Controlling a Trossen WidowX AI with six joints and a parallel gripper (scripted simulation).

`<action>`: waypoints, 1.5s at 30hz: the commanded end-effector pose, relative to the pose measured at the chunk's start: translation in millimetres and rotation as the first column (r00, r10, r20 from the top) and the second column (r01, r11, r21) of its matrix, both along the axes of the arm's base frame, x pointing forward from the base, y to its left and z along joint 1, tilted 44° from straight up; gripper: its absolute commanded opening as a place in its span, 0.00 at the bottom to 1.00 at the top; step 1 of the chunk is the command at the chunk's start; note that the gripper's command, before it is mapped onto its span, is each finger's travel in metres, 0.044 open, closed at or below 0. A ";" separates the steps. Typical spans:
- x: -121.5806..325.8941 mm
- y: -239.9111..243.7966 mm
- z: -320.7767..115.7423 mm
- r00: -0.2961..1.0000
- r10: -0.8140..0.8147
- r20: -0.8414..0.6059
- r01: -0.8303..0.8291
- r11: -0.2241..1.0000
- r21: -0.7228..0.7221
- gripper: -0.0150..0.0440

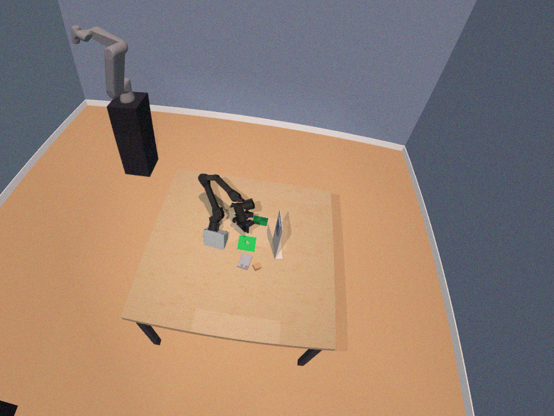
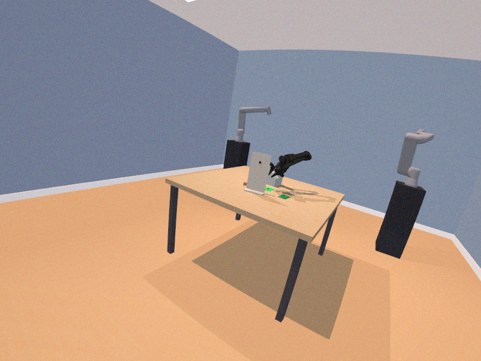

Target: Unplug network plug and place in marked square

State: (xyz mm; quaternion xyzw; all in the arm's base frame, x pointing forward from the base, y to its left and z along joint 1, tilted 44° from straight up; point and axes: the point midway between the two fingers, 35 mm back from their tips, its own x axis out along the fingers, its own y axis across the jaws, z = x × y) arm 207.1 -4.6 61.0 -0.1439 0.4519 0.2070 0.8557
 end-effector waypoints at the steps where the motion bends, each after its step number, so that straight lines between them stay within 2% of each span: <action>1: 0.2 -0.9 0.6 1.000 0.001 -0.002 -0.001 1.000 -0.001 0.52; 42: -16.2 -73.1 78.6 1.000 0.003 0.003 -0.003 1.000 -0.003 0.52; 45: -16.2 -73.1 78.6 1.000 0.003 0.003 -0.003 1.000 -0.003 0.65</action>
